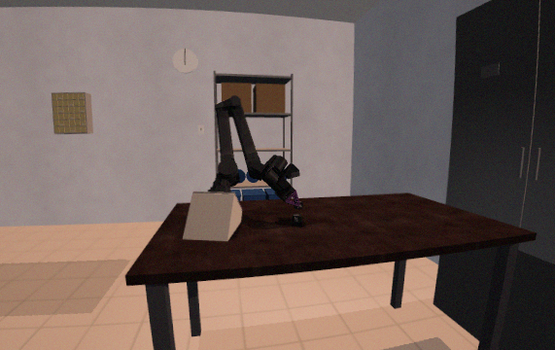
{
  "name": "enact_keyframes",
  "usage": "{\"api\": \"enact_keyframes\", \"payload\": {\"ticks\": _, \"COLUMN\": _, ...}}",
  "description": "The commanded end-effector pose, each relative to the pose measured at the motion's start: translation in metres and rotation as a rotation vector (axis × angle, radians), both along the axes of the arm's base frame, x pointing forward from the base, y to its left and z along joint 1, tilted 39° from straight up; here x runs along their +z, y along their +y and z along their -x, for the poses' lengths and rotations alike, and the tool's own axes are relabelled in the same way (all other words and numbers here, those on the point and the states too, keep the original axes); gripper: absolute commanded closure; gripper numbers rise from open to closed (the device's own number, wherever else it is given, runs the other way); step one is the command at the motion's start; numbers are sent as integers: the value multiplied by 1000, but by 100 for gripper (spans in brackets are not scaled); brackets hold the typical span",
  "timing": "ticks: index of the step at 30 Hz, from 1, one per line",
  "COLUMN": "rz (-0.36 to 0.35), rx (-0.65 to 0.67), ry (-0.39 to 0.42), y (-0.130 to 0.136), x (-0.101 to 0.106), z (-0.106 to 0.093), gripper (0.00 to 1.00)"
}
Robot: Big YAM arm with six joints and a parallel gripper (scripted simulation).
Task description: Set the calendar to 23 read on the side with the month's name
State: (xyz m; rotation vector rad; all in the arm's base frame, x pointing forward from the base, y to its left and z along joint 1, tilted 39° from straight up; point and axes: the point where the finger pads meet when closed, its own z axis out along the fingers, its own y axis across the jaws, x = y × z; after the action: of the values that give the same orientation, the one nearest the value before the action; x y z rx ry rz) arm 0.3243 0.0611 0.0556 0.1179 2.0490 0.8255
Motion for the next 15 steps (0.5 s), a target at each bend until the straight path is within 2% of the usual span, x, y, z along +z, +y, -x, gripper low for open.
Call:
{"api": "enact_keyframes", "payload": {"ticks": 1, "rz": 31, "rx": -10, "ry": -51, "y": -15, "x": 26, "z": -14, "gripper": 74}}
{"api": "enact_keyframes", "payload": {"ticks": 9, "rz": 35, "rx": -9, "ry": -57, "y": -29, "x": 47, "z": -13, "gripper": 74}}
{"api": "enact_keyframes", "payload": {"ticks": 12, "rz": 35, "rx": -9, "ry": -58, "y": -30, "x": 47, "z": -13, "gripper": 74}}
{"api": "enact_keyframes", "payload": {"ticks": 13, "rz": 27, "rx": 17, "ry": -27, "y": -20, "x": 37, "z": -7, "gripper": 74}}
{"api": "enact_keyframes", "payload": {"ticks": 15, "rz": 29, "rx": 6, "ry": -30, "y": -24, "x": 38, "z": -7, "gripper": 74}}
